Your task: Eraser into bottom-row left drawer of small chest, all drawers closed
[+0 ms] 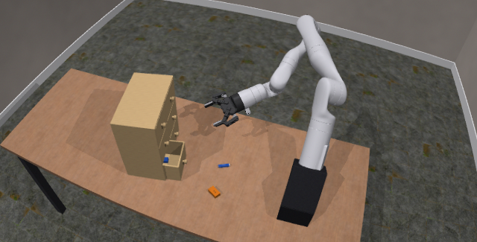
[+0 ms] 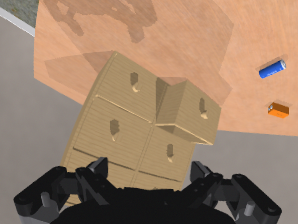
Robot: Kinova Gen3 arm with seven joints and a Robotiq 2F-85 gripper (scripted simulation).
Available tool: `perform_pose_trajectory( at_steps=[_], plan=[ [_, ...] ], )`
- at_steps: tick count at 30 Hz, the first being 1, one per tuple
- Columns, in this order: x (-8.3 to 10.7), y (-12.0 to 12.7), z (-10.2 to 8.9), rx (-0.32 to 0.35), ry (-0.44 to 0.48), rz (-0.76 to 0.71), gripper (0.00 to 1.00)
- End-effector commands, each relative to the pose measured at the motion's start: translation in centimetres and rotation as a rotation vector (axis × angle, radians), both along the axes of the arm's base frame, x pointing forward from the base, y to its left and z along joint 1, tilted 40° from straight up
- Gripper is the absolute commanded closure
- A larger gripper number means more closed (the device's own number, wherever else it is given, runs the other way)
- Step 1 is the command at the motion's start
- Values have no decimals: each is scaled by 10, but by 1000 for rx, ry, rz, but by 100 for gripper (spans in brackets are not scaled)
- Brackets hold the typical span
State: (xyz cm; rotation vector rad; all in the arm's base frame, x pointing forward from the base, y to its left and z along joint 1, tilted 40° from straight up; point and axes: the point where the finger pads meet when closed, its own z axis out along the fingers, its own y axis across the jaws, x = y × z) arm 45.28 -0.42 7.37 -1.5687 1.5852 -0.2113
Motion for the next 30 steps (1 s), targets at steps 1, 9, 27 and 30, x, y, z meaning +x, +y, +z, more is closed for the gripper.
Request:
perform_pose_trajectory(
  at_steps=[1, 9, 27, 30],
  plan=[
    [1, 10, -1, -37, -4, 57, 0],
    [-20, 40, -26, -205, 43, 341, 0],
    [-58, 36, -62, -648, 130, 949, 0],
    [-60, 26, -63, -737, 148, 1055, 0]
  ],
)
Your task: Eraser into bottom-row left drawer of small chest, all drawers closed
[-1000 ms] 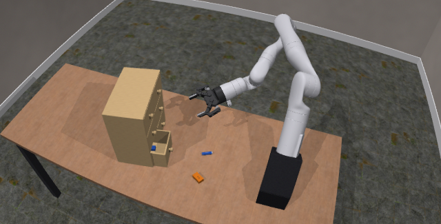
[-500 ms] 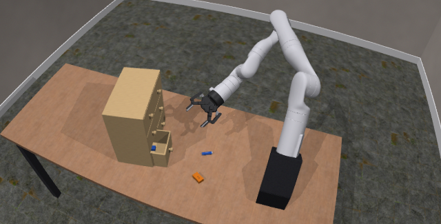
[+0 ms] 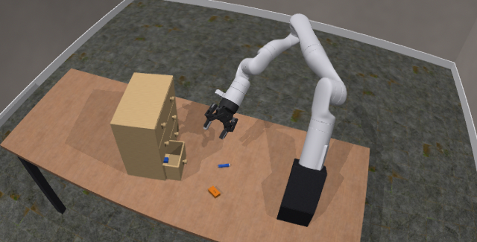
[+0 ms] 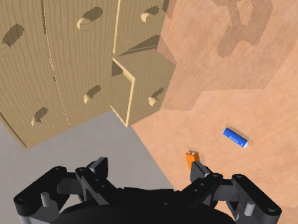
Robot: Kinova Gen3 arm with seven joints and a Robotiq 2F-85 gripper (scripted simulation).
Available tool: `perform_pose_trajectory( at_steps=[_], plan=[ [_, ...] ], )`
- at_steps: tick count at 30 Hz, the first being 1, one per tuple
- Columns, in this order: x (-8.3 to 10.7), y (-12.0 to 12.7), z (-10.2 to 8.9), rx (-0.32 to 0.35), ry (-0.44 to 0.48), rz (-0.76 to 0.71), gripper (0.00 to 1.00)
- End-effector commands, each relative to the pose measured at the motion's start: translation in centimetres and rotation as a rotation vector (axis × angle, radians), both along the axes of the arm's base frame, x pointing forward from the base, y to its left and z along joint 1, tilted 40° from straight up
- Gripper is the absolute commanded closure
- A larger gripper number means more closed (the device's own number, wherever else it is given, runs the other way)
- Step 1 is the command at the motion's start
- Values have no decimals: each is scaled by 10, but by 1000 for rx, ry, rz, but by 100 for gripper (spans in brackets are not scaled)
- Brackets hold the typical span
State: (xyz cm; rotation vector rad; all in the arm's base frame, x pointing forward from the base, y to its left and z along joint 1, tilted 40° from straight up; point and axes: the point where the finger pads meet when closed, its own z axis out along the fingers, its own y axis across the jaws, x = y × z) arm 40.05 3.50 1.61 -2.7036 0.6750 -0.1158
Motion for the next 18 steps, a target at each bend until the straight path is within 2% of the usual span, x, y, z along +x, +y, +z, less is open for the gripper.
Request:
perform_pose_trajectory(
  at_steps=[1, 3, 5, 6, 12, 18],
  plan=[
    [-7, -17, -5, -123, 36, 117, 0],
    [-7, -24, -4, -183, 42, 184, 0],
    [-7, -24, -4, -183, 42, 184, 0],
    [-4, -25, -3, -204, 36, 216, 0],
    [1, -53, 9, -390, 62, 395, 0],
    [15, -77, 30, -560, 78, 544, 0]
  ],
)
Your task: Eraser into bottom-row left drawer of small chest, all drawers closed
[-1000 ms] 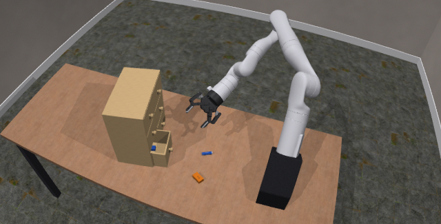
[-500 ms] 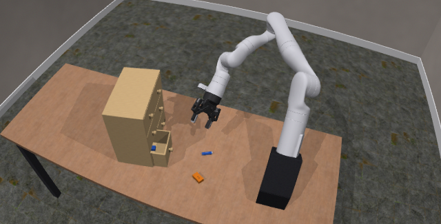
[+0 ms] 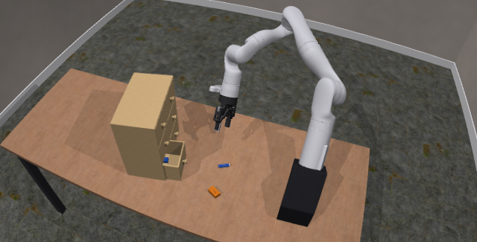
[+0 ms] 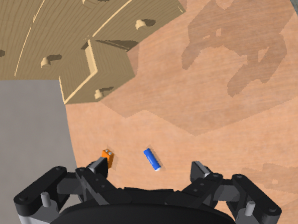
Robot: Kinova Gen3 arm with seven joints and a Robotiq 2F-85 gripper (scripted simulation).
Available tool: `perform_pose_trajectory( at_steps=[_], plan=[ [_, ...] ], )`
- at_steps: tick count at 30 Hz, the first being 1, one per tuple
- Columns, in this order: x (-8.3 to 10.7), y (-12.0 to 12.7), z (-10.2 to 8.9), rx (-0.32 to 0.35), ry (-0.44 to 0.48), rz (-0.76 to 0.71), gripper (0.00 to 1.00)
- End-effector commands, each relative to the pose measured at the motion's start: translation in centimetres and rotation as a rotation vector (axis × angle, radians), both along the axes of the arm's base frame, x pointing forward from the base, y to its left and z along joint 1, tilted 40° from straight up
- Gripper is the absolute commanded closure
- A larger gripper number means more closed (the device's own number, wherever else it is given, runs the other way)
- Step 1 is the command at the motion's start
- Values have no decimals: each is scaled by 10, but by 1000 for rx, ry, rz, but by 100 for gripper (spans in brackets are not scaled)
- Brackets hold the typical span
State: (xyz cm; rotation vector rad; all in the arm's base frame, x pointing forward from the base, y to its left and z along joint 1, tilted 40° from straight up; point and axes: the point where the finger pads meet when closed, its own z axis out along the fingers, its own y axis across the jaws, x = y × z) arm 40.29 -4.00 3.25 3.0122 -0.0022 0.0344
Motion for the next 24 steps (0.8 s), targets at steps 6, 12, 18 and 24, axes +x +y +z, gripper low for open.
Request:
perform_pose_trajectory(
  at_steps=[6, 12, 18, 24],
  plan=[
    [23, -16, 31, -169, -5, 160, 0],
    [37, -29, 59, -298, 6, 257, 0],
    [47, -39, 83, -403, 24, 322, 0],
    [52, -47, 98, -460, 33, 347, 0]
  ],
)
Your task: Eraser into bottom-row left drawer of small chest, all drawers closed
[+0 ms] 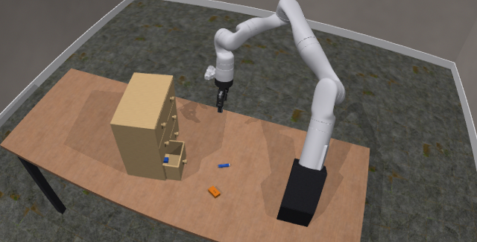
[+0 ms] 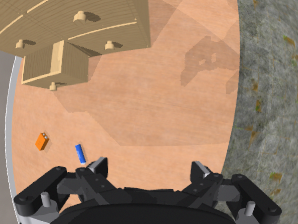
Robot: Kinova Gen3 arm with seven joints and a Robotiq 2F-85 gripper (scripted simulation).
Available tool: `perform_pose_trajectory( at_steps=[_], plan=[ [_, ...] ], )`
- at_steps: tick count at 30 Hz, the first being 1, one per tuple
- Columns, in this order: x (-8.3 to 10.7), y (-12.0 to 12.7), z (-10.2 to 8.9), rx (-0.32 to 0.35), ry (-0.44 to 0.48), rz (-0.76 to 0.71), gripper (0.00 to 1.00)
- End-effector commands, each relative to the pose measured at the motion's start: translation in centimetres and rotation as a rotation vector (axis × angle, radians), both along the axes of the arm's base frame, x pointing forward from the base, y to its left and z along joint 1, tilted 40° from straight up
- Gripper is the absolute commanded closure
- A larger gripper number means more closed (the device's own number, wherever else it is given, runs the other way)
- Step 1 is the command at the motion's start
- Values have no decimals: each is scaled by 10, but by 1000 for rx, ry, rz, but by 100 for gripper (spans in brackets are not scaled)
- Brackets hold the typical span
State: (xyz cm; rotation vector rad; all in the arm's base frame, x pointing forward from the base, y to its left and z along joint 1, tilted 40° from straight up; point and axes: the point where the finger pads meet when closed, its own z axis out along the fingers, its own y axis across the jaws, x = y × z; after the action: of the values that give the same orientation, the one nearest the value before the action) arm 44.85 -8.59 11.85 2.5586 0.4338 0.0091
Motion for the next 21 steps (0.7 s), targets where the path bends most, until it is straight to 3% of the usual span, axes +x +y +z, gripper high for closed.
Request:
perform_pose_trajectory(
  at_steps=[1, 11, 21],
  plan=[
    [7, -2, 15, -47, -2, 34, 0],
    [14, -7, 40, -130, -1, 63, 0],
    [16, -9, 47, -154, -2, 68, 0]
  ],
)
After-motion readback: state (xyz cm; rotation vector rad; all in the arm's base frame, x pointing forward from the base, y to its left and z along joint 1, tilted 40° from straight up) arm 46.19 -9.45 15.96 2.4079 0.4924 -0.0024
